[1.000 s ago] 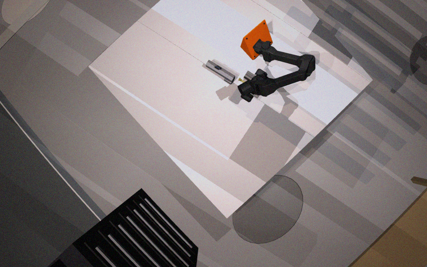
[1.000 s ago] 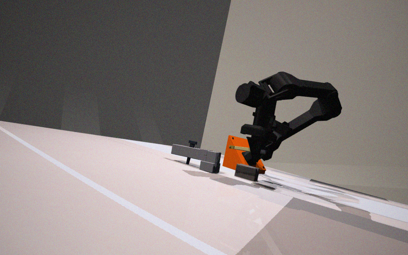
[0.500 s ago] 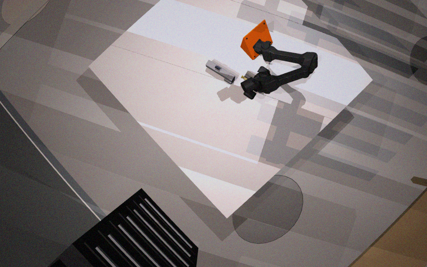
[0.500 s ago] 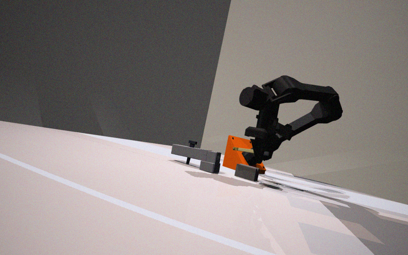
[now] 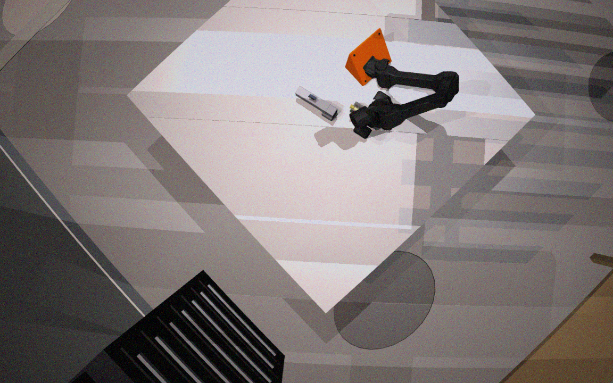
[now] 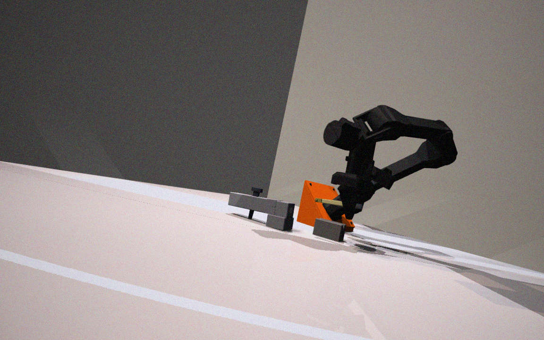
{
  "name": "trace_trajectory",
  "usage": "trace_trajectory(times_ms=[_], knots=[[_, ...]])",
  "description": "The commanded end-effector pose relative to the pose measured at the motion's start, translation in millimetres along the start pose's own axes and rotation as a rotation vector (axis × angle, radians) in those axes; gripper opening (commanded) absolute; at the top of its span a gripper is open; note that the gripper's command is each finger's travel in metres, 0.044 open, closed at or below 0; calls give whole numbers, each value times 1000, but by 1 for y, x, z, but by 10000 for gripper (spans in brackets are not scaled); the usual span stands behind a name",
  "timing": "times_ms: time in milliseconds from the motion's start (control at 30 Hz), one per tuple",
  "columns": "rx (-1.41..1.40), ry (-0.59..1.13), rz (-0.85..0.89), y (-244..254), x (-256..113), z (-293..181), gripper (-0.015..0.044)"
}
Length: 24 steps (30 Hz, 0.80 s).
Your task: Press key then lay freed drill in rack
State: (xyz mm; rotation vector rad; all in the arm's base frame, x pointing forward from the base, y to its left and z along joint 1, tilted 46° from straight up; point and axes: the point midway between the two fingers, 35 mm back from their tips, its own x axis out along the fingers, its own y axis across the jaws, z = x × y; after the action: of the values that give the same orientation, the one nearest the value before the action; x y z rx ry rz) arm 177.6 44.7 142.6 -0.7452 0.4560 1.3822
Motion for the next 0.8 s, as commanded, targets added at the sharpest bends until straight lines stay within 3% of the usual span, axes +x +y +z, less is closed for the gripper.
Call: trace_trajectory(times_ms=[0, 767], knots=[[1, 4, 0, 8, 1, 0, 0], [1, 3, 0, 23, 19, 0, 0]])
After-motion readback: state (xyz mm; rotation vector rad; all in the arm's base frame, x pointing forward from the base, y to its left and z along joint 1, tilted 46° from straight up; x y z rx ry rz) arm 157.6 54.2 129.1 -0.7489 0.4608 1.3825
